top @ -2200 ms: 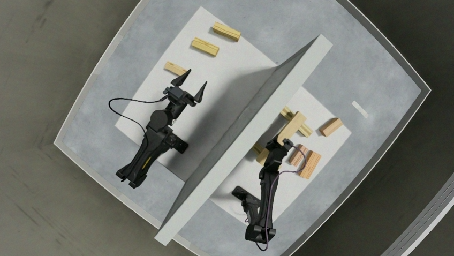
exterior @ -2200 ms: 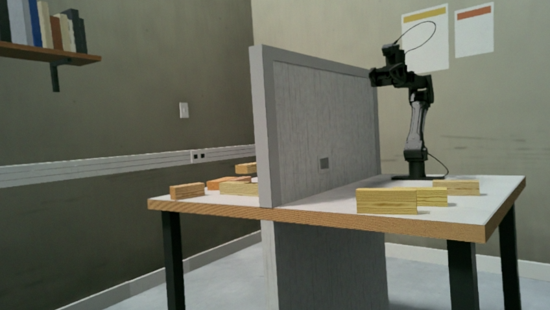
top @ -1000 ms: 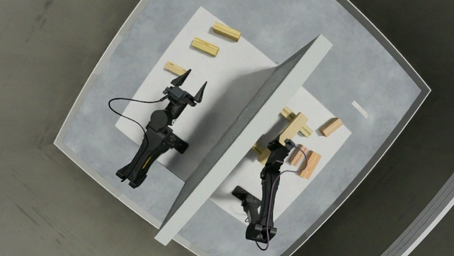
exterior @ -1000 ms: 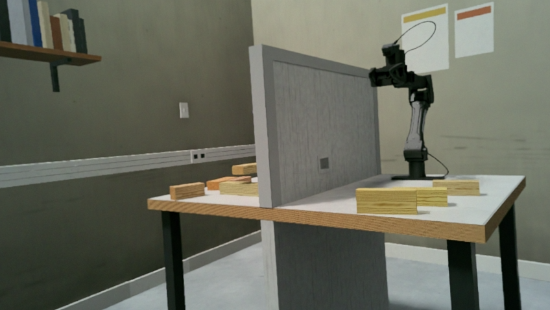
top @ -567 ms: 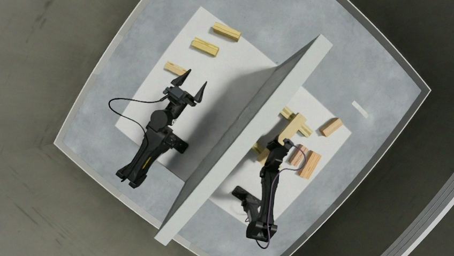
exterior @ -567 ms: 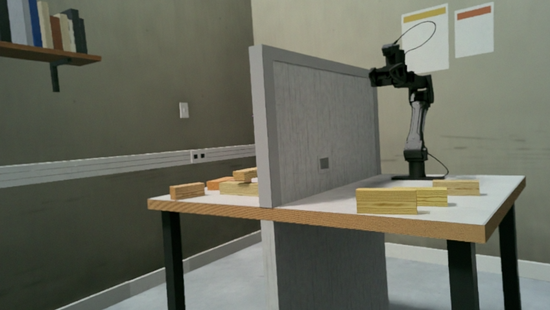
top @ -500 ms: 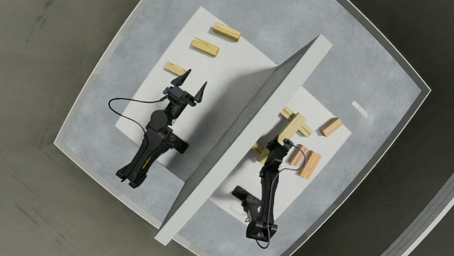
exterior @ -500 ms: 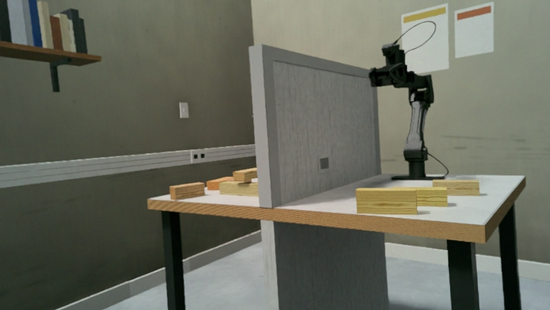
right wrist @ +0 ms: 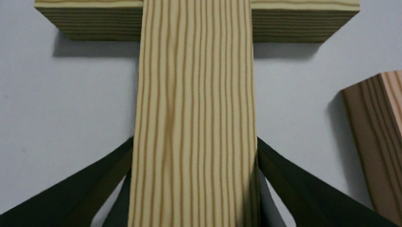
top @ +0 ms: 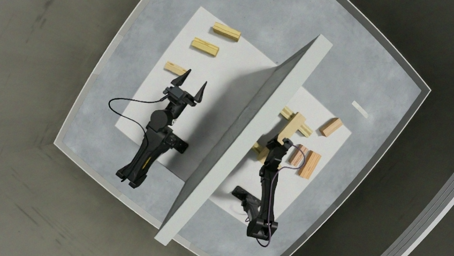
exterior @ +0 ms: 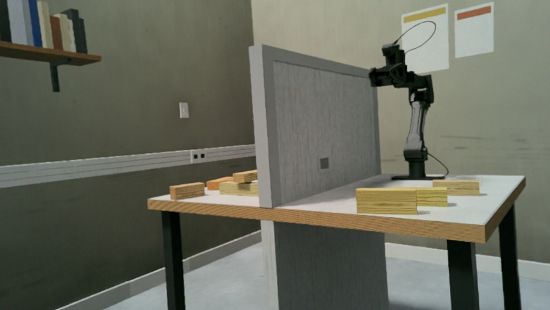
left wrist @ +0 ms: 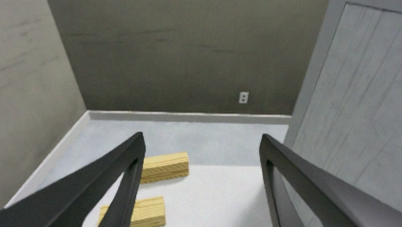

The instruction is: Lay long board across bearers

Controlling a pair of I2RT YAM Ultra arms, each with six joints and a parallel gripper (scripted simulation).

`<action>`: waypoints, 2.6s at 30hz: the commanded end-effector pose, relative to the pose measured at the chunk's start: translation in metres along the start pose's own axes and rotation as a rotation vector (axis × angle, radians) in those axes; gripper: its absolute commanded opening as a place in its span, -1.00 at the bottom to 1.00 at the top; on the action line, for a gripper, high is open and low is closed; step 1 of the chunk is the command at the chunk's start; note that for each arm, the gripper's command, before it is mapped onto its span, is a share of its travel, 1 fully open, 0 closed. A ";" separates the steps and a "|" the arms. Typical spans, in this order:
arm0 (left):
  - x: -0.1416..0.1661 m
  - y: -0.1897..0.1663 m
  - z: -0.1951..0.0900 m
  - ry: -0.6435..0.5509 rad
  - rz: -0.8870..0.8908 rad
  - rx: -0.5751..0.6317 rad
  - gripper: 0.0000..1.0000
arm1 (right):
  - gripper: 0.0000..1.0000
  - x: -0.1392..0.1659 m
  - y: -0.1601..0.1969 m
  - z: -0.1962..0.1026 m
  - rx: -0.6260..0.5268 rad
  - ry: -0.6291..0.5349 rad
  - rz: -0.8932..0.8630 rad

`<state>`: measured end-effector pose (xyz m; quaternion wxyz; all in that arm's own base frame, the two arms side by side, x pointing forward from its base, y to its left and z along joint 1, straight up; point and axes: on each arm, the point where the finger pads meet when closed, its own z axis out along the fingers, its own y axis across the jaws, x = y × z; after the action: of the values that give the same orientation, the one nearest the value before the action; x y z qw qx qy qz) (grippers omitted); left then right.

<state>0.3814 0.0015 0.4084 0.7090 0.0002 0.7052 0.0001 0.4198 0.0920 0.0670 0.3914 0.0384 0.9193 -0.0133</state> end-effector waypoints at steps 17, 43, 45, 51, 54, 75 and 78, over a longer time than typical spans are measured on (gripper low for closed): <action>-0.018 -0.004 -0.003 -0.027 0.005 0.005 0.48 | 0.48 -0.037 0.007 0.000 -0.017 -0.126 0.045; -0.018 -0.004 -0.003 -0.027 0.005 0.005 0.48 | 0.48 -0.008 0.002 -0.027 -0.001 -0.057 0.025; -0.018 -0.004 -0.003 -0.027 0.005 0.005 0.48 | 0.48 -0.009 0.002 -0.037 -0.003 -0.062 0.026; -0.018 -0.004 -0.003 -0.027 0.005 0.005 0.48 | 0.48 -0.006 0.001 -0.062 -0.001 -0.058 0.026; -0.018 -0.004 -0.003 -0.027 0.005 0.005 0.48 | 0.48 -0.005 0.001 -0.071 -0.008 -0.068 0.027; -0.017 -0.001 -0.002 -0.025 0.004 0.002 0.48 | 0.48 -0.087 -0.003 -0.096 -0.091 -0.276 0.053; -0.018 -0.002 -0.002 -0.025 0.003 0.002 0.48 | 0.48 -0.095 -0.012 -0.106 -0.112 -0.269 0.015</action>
<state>0.3814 0.0014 0.4082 0.7088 0.0000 0.7054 0.0003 0.4042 0.0834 0.1791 0.4942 0.0453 0.8678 0.0235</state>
